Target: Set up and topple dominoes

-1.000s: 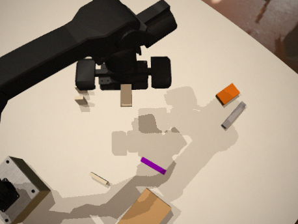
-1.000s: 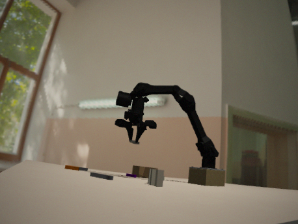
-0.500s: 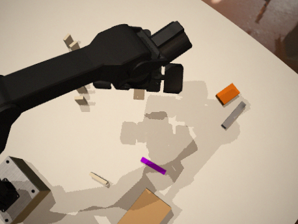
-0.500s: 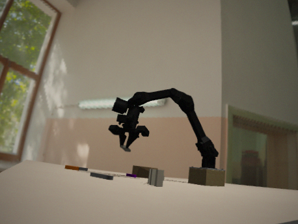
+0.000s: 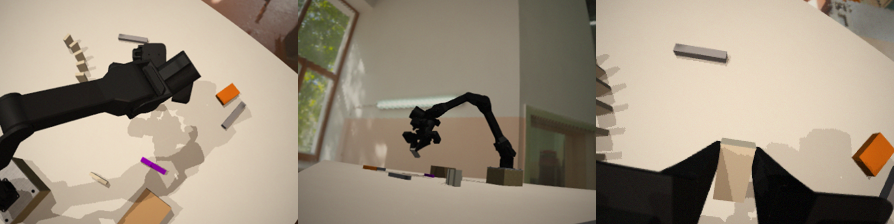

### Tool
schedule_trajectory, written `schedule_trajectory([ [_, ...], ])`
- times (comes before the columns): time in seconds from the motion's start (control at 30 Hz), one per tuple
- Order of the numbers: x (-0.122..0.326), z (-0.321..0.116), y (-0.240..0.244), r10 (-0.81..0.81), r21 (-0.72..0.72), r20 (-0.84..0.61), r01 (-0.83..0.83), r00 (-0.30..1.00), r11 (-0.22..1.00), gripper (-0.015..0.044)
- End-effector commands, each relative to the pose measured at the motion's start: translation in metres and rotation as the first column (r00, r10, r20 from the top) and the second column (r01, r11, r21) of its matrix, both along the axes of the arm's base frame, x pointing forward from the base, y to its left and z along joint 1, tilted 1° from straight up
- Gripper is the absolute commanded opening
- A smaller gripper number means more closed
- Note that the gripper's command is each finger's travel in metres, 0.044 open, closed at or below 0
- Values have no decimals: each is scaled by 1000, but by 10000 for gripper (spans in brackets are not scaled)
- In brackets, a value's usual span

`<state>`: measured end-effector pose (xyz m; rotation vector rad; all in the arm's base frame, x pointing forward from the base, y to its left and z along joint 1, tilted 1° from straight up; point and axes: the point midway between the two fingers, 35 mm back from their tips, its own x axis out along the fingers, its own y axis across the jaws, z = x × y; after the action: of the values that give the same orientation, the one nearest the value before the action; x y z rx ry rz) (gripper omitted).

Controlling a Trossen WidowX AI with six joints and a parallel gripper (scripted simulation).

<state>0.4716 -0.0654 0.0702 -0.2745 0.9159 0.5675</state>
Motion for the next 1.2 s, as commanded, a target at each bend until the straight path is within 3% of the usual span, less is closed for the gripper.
schedule_trajectory([
  [0.0, 3, 0, -3, -17, 60, 62, 14, 998, 998, 107],
  [0.57, -3, 1, -15, -61, 291, 325, -38, 944, 956, 107],
  [1.17, -50, 13, -17, -34, 409, 556, -238, 830, 881, 107],
])
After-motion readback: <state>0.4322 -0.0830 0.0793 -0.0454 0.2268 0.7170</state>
